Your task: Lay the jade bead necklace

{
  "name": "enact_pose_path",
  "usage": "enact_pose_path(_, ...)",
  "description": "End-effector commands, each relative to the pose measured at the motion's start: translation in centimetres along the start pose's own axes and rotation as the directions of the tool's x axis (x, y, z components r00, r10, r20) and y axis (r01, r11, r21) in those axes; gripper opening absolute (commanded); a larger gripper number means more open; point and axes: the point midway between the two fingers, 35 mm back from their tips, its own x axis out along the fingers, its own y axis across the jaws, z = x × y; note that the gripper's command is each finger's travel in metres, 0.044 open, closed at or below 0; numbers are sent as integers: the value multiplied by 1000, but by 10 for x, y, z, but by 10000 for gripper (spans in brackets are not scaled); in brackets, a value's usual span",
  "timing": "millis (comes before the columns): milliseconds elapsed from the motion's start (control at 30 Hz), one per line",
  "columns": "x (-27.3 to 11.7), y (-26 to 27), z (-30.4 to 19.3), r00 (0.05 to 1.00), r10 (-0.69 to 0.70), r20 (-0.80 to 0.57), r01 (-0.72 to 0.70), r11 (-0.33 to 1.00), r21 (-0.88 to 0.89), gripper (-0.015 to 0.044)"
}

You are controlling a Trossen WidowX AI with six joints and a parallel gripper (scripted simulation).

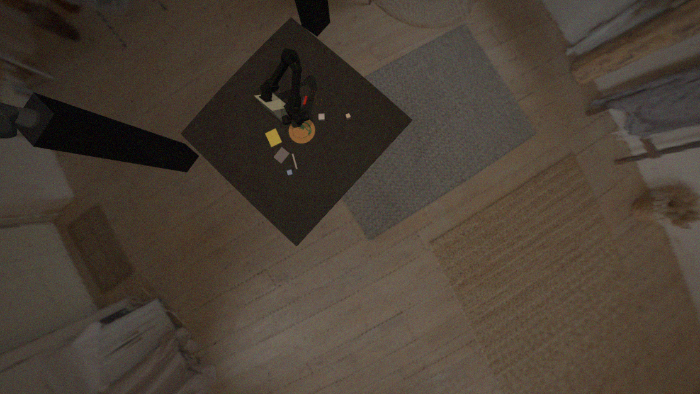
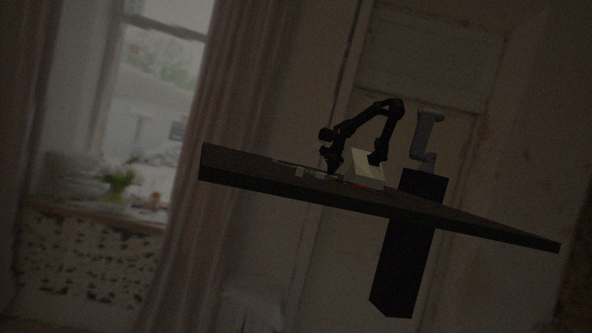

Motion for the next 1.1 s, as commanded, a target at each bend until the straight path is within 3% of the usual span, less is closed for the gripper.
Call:
enact_pose_path(0, -2, 0, 0, 1000, -1, -1, 1, 1000, 1, 368)
enact_pose_path(100, -9, -1, -2, 1000, -2, -8, 2, 1000, 8, 440)
enact_pose_path(1067, -13, -4, -3, 1000, -3, -11, 3, 1000, 11, 440)
